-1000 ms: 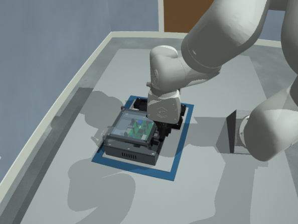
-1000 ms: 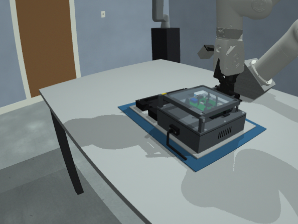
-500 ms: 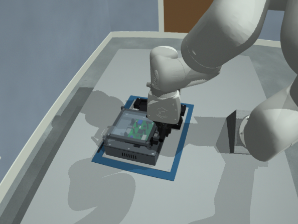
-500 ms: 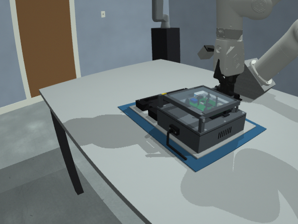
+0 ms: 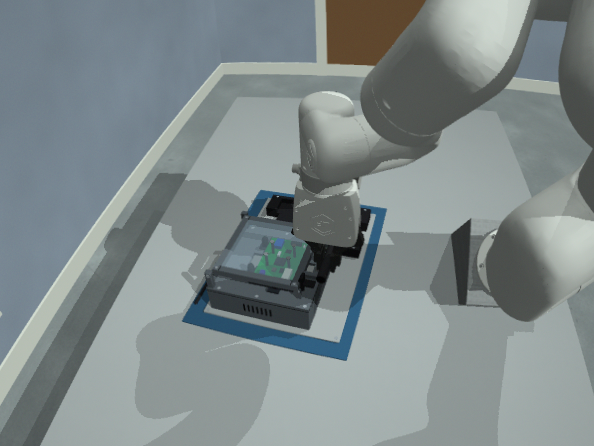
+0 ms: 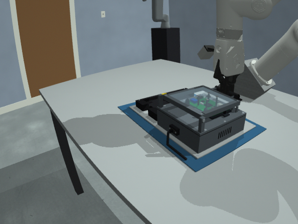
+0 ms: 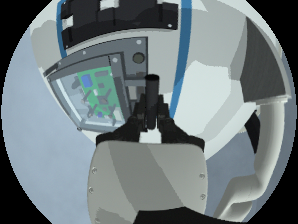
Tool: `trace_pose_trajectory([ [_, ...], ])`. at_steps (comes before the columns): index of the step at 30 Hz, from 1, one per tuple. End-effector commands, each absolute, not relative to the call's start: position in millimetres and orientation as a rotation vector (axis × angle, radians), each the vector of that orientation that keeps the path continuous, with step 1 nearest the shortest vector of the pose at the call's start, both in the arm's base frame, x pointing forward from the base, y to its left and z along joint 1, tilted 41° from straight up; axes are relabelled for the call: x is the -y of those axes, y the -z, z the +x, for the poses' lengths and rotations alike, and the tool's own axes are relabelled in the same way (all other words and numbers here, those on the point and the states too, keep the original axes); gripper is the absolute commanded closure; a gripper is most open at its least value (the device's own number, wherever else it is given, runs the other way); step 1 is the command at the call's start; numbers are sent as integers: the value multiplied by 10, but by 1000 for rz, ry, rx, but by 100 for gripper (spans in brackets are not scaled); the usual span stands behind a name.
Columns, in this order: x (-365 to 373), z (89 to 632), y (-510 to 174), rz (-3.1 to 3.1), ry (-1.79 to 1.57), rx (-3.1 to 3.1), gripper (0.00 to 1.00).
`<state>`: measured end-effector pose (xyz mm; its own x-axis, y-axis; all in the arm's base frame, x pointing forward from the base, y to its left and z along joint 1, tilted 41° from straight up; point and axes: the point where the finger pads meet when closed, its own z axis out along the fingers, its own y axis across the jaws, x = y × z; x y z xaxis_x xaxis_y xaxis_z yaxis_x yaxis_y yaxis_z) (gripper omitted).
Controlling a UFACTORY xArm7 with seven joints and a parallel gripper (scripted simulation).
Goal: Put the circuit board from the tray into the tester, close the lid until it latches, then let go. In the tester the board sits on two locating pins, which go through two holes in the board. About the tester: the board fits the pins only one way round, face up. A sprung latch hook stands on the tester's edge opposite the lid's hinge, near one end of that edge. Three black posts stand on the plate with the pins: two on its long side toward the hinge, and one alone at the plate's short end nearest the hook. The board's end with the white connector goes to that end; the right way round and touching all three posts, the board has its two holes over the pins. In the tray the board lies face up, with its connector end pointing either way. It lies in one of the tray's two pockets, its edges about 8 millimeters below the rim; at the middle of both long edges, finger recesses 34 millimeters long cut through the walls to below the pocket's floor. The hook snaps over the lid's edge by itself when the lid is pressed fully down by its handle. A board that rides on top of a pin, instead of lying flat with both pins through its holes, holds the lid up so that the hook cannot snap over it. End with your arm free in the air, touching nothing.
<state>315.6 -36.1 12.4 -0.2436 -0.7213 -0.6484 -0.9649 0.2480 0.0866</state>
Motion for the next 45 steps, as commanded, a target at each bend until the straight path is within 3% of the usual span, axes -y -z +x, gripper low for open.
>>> trace_pose_trajectory([
  [1,371,3161,-125,-1530,-663,-2043,100],
  [3,371,3161,-125,-1530,-663,-2043,100],
  [4,371,3161,-125,-1530,-663,-2043,49],
  [45,379,3159,-134,-1530,-663,-2043,49],
])
